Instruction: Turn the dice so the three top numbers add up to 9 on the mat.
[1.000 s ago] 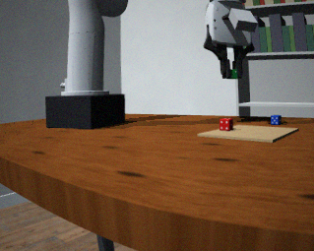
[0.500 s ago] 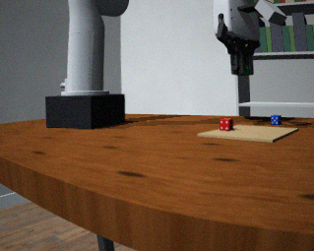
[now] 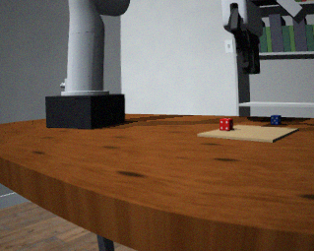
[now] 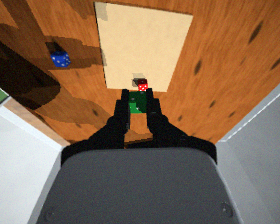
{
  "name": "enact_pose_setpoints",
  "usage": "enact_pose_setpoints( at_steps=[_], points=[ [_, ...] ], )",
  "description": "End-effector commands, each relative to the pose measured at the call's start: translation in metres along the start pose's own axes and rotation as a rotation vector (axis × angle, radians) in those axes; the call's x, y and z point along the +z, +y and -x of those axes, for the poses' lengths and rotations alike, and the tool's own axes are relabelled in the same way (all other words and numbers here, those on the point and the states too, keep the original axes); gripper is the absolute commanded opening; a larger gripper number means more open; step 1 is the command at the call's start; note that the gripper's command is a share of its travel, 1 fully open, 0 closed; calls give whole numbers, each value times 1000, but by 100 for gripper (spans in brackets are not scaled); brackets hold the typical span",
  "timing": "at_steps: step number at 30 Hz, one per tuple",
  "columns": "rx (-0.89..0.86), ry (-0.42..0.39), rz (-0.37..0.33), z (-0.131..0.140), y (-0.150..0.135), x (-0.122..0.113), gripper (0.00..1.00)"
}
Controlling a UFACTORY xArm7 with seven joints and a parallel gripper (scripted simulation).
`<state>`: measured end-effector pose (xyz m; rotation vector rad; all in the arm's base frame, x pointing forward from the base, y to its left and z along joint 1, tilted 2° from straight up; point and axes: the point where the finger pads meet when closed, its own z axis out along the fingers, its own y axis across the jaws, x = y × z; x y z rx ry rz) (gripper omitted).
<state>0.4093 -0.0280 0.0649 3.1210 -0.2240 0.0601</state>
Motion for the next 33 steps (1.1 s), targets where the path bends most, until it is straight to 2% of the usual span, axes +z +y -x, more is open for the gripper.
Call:
enact_pose_setpoints(
  at_steps=[1,18,25,27,33],
  points=[
    [-53,-2,-16,-6,7,-1,15],
    [-54,-3,-18,-6,7,5,15],
    [-54,-3,-18,-6,7,28,15],
    [-54,-3,-18,-6,7,28,15],
    [-54,-3,-18,-6,6,57,15]
  ],
)
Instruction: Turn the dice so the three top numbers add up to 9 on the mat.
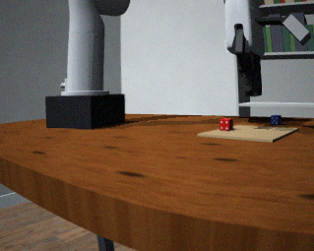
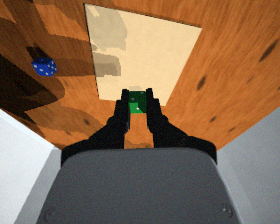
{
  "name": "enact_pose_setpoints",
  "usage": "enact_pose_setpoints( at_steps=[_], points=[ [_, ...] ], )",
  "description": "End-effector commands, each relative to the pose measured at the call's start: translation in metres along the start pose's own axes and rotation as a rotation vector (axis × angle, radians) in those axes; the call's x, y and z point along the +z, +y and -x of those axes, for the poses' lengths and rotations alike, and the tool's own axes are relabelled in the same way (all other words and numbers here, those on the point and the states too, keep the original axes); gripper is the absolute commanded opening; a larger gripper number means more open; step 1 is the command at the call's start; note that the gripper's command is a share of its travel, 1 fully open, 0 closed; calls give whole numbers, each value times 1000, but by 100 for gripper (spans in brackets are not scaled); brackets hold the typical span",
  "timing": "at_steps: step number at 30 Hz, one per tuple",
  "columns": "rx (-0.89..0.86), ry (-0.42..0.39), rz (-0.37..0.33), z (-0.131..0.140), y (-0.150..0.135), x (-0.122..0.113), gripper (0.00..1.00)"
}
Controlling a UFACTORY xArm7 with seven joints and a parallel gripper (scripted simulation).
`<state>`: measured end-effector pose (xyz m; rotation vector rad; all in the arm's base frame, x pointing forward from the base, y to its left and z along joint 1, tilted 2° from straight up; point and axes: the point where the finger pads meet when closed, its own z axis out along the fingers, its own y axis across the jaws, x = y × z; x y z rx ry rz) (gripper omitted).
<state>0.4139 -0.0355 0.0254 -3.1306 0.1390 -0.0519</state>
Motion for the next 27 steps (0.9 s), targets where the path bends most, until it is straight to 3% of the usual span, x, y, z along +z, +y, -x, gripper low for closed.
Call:
enact_pose_setpoints(
  at_steps=[1,9,27],
  points=[
    [0,3,2,-2,0,22,15],
    [0,3,2,-3,1,50,15],
    [0,3,2,-3,1,55,15]
  ],
)
